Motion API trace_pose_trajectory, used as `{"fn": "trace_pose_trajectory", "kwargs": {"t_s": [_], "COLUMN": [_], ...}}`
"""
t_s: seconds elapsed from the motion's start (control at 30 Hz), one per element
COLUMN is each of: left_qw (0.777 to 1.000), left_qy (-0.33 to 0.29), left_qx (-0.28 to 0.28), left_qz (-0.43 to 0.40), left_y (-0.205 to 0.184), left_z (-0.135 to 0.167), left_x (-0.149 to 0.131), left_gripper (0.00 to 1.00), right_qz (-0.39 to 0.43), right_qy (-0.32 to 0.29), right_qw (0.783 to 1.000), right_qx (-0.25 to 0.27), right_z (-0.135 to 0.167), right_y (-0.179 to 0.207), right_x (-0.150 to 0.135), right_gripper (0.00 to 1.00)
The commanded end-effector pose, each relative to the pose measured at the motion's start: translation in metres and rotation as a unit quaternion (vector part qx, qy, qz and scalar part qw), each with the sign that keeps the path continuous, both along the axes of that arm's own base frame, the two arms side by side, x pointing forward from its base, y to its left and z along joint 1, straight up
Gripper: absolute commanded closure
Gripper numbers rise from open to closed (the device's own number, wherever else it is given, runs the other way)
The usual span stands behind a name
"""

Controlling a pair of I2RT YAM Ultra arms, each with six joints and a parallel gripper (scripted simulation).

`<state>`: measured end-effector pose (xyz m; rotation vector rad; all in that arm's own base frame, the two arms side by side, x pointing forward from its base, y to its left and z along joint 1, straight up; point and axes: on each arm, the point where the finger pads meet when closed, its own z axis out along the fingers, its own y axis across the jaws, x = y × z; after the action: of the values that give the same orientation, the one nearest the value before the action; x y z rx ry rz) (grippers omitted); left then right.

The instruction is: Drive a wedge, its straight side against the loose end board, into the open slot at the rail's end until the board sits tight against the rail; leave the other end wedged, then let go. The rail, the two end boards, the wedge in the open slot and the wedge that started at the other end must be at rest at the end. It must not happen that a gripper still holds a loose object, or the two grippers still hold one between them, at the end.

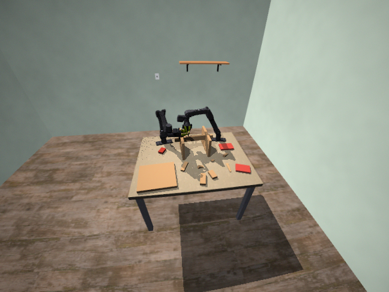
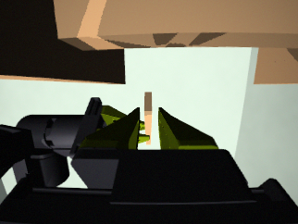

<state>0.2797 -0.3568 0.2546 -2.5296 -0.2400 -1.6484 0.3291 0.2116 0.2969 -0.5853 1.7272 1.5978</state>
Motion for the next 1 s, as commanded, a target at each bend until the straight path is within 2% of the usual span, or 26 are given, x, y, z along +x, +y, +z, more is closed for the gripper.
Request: {"fn": "trace_pose_trajectory", "kwargs": {"t_s": [0.0,0.97], "left_qw": [1.0,1.0], "left_qy": [-0.012,-0.016], "left_qx": [-0.018,-0.027], "left_qz": [0.002,0.001], "left_y": [0.007,0.01], "left_z": [0.015,0.013], "left_x": [0.006,0.026], "left_gripper": [0.79,0.79], "right_qz": [-0.001,-0.001], "right_qy": [-0.035,-0.035], "right_qw": [0.999,0.999], "right_qx": [0.002,0.002], "right_z": [0.024,0.024], "right_y": [-0.001,-0.001], "right_x": [-0.001,-0.001], "right_gripper": [0.98,0.98]}}
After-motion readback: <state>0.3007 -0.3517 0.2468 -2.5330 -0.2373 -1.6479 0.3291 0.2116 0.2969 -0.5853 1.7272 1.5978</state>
